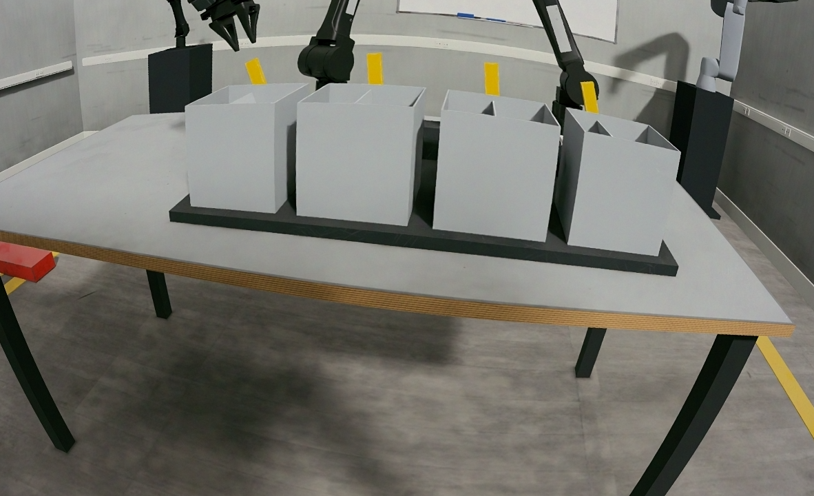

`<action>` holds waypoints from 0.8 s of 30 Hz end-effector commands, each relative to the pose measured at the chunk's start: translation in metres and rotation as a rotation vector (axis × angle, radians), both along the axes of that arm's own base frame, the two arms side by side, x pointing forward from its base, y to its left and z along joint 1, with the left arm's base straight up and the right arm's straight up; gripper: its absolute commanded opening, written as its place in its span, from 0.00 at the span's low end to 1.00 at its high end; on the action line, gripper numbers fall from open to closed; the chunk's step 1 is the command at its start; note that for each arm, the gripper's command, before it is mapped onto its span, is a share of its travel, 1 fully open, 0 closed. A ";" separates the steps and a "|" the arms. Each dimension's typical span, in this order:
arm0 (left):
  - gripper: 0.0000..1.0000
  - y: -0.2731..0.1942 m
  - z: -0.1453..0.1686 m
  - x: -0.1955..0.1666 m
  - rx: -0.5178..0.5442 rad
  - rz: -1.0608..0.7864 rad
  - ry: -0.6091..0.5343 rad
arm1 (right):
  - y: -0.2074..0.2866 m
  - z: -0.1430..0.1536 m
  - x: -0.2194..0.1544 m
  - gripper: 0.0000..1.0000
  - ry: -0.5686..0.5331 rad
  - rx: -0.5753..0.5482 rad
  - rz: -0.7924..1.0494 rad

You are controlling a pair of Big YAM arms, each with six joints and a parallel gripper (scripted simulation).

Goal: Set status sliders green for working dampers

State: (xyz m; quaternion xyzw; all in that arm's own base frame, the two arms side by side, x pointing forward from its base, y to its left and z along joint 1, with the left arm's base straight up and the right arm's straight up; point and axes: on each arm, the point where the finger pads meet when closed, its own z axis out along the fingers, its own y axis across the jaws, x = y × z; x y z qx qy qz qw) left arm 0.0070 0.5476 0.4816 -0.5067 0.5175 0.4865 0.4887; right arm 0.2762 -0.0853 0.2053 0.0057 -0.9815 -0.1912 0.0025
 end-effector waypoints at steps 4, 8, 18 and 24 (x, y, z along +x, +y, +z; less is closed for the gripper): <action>1.00 -0.003 0.019 -0.004 0.049 0.009 -0.009 | 0.003 0.005 0.004 0.36 -0.021 0.000 0.029; 1.00 -0.003 0.019 -0.004 0.049 0.009 -0.009 | 0.005 0.000 0.003 0.36 -0.022 0.000 0.031; 1.00 -0.003 0.019 -0.004 0.049 0.009 -0.009 | 0.009 -0.007 0.003 0.36 -0.017 -0.002 0.011; 1.00 -0.003 0.019 -0.004 0.049 0.009 -0.009 | 0.013 -0.017 0.003 0.36 -0.017 -0.002 0.011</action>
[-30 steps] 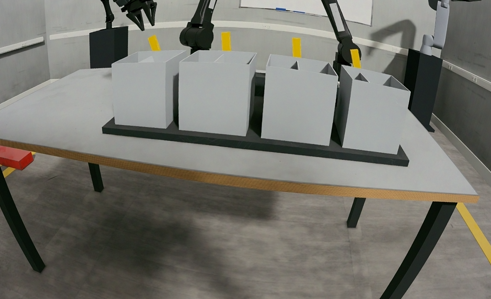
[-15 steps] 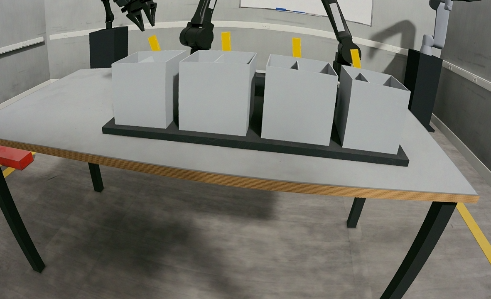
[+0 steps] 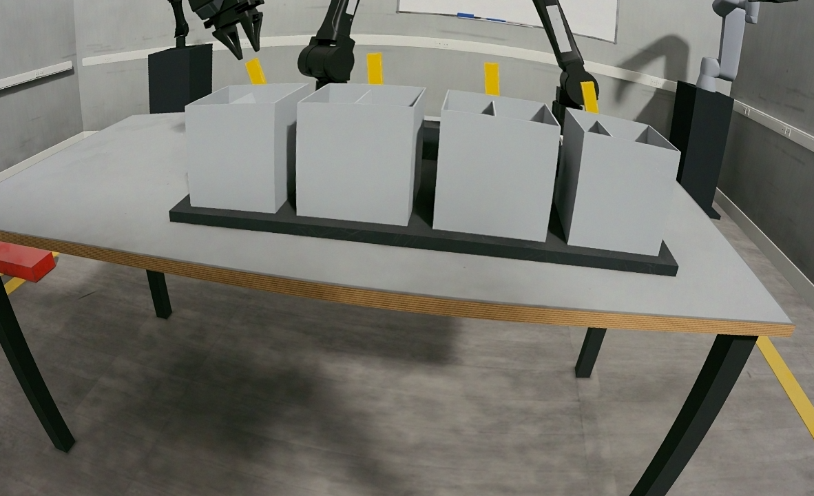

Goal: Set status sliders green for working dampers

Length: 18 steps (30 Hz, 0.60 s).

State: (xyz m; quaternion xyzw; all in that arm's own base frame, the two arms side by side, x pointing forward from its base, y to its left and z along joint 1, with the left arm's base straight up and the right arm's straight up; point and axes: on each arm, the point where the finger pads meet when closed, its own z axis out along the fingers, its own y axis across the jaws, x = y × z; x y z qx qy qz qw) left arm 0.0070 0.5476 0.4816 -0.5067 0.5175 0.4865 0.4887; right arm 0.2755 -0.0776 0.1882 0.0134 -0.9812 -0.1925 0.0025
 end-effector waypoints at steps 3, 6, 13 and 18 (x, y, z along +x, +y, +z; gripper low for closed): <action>1.00 -0.003 0.019 -0.004 0.049 0.009 -0.009 | 0.007 -0.006 0.003 0.36 -0.013 -0.004 -0.004; 1.00 -0.003 0.019 -0.004 0.049 0.009 -0.009 | 0.008 -0.008 0.003 0.36 -0.012 -0.003 -0.004; 1.00 -0.003 0.019 -0.004 0.049 0.009 -0.009 | 0.014 -0.024 0.004 0.36 -0.002 0.002 -0.004; 1.00 -0.003 0.019 -0.004 0.049 0.009 -0.009 | 0.017 -0.032 0.004 0.36 -0.004 0.001 -0.004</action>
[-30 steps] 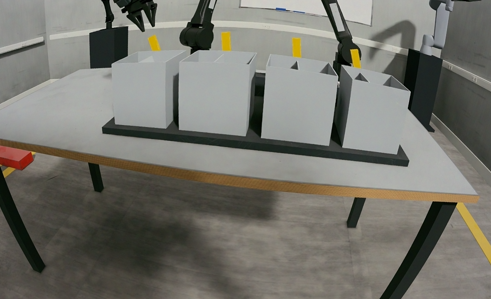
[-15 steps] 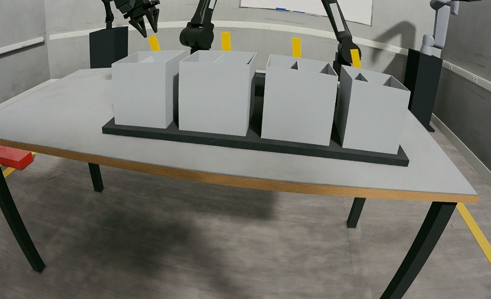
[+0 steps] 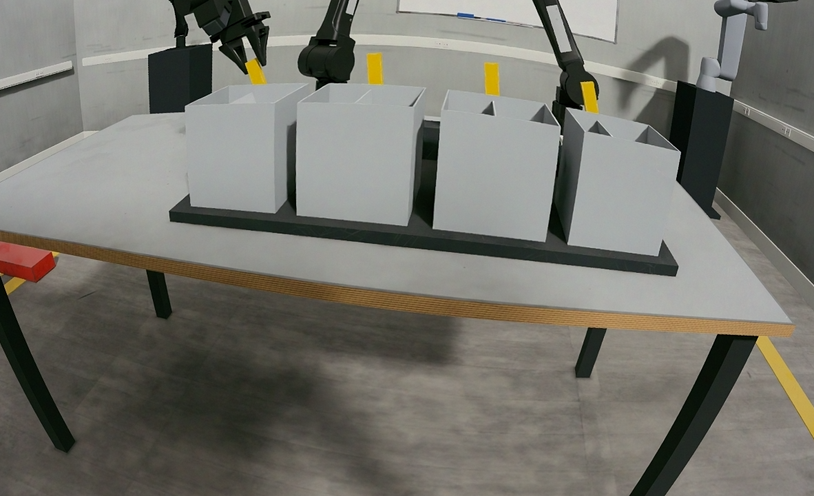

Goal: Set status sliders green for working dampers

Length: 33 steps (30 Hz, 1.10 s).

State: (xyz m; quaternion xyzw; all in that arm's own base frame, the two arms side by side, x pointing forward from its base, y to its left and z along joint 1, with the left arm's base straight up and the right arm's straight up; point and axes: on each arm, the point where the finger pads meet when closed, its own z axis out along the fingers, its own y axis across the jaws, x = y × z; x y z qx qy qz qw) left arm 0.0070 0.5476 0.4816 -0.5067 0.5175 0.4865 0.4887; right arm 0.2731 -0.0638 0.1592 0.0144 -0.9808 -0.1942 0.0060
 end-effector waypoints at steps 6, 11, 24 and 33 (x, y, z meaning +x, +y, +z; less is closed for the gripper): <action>1.00 -0.003 0.019 -0.004 0.049 0.009 -0.009 | 0.006 -0.008 0.006 0.36 -0.011 -0.003 -0.008; 1.00 -0.003 0.019 -0.004 0.049 0.009 -0.009 | 0.008 -0.013 0.006 0.36 -0.008 -0.001 -0.008; 1.00 -0.003 0.019 -0.004 0.049 0.009 -0.009 | 0.009 -0.014 0.005 0.36 -0.009 -0.002 -0.009; 1.00 -0.003 0.019 -0.004 0.049 0.009 -0.009 | 0.009 -0.014 0.005 0.36 -0.009 -0.002 -0.009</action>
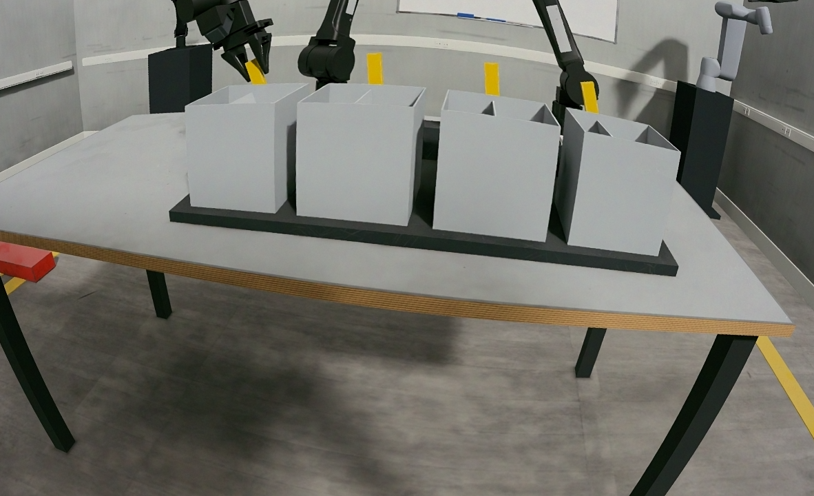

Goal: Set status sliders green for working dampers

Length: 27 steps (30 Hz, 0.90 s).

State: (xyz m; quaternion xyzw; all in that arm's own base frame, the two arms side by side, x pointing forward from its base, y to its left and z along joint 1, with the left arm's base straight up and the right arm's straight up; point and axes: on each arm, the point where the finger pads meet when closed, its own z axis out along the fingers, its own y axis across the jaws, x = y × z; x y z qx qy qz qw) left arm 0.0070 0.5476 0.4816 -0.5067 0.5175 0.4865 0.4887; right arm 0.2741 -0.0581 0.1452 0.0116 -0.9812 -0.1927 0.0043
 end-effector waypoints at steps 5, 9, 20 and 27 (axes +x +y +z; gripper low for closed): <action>1.00 -0.003 0.019 -0.004 0.049 0.009 -0.009 | 0.003 0.000 0.005 0.36 -0.007 0.001 -0.003; 1.00 -0.003 0.019 -0.004 0.049 0.009 -0.009 | 0.003 0.000 0.005 0.36 -0.007 0.001 -0.003; 1.00 -0.003 0.019 -0.004 0.049 0.009 -0.009 | 0.003 0.000 0.005 0.36 -0.007 0.001 -0.003; 1.00 -0.003 0.019 -0.004 0.049 0.009 -0.009 | 0.003 0.000 0.005 0.17 -0.007 0.001 -0.003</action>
